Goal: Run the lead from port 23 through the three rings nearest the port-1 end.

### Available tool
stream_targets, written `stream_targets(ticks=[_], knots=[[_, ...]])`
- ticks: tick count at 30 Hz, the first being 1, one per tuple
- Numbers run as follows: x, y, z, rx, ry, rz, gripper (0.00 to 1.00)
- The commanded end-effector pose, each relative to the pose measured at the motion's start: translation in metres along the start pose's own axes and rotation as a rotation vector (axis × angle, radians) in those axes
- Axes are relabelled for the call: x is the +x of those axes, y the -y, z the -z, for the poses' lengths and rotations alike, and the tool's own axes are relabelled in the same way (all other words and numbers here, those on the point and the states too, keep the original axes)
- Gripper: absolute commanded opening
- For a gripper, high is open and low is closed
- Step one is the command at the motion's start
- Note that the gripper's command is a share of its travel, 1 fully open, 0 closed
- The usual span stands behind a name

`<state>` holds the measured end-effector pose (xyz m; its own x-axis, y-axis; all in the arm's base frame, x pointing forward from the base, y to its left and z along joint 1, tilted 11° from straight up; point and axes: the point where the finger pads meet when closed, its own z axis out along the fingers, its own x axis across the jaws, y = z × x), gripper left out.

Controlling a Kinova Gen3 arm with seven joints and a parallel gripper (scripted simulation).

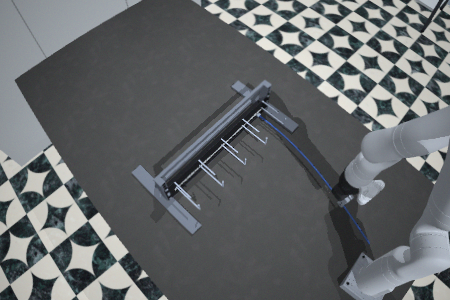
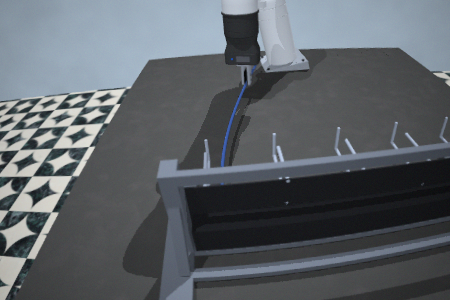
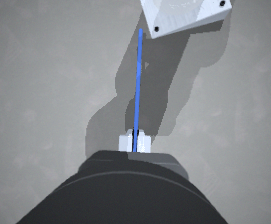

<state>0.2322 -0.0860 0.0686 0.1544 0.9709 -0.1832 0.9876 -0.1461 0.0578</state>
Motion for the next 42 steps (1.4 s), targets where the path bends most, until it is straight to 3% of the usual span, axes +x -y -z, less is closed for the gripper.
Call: stream_targets(ticks=[1, 23, 35, 37, 42], knots=[[0.001, -0.001, 0.001, -0.003, -0.002, 0.003, 0.0], [0.017, -0.013, 0.006, -0.002, -0.001, -0.06, 0.0], [0.072, -0.05, 0.026, -0.002, -0.001, -0.26, 0.0], [0.072, -0.05, 0.026, -0.002, -0.001, -0.26, 0.0], [0.108, -0.073, 0.039, -0.004, -0.005, -0.388, 0.0]])
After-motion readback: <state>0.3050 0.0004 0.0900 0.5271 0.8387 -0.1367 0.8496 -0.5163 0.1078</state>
